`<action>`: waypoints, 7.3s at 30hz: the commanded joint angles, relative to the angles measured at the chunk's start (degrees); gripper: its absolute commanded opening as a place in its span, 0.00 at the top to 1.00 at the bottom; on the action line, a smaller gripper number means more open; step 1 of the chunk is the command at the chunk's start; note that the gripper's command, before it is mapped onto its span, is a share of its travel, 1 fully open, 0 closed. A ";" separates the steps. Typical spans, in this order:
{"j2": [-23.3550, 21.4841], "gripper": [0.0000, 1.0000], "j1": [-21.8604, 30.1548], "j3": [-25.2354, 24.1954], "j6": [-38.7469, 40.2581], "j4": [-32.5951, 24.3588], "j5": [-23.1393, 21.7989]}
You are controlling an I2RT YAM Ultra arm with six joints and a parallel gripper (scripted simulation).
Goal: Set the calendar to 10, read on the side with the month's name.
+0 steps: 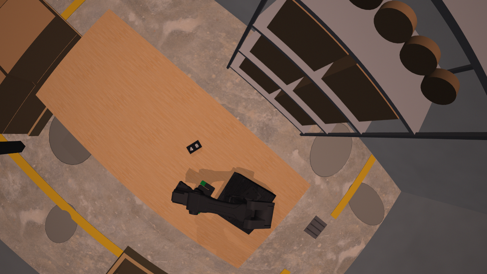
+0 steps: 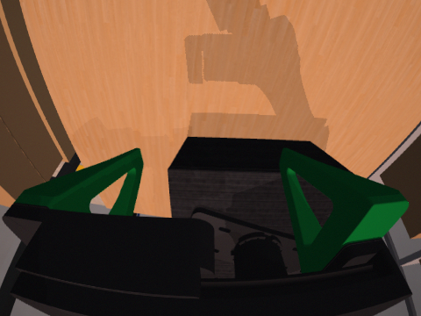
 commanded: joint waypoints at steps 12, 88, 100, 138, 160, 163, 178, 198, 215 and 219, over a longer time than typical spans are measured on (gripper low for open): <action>-0.13 0.00 0.01 0.22 0.00 -0.01 0.00; 29.93 0.00 -44.83 19.13 36.68 21.18 -12.49; 31.90 0.00 -44.38 17.73 61.09 24.60 -12.30; 33.05 0.55 -44.11 16.91 75.32 26.60 -12.19; 33.55 0.55 -43.97 16.65 75.47 27.37 -12.12; 33.94 0.55 -43.86 16.46 75.57 27.98 -12.07; 36.90 0.55 -43.16 15.27 76.22 32.21 -11.77; 41.11 0.55 -42.30 14.20 77.01 37.60 -11.41; 41.88 0.55 -42.15 14.07 77.14 38.51 -11.35; 41.88 0.55 -42.15 14.07 77.14 38.51 -11.35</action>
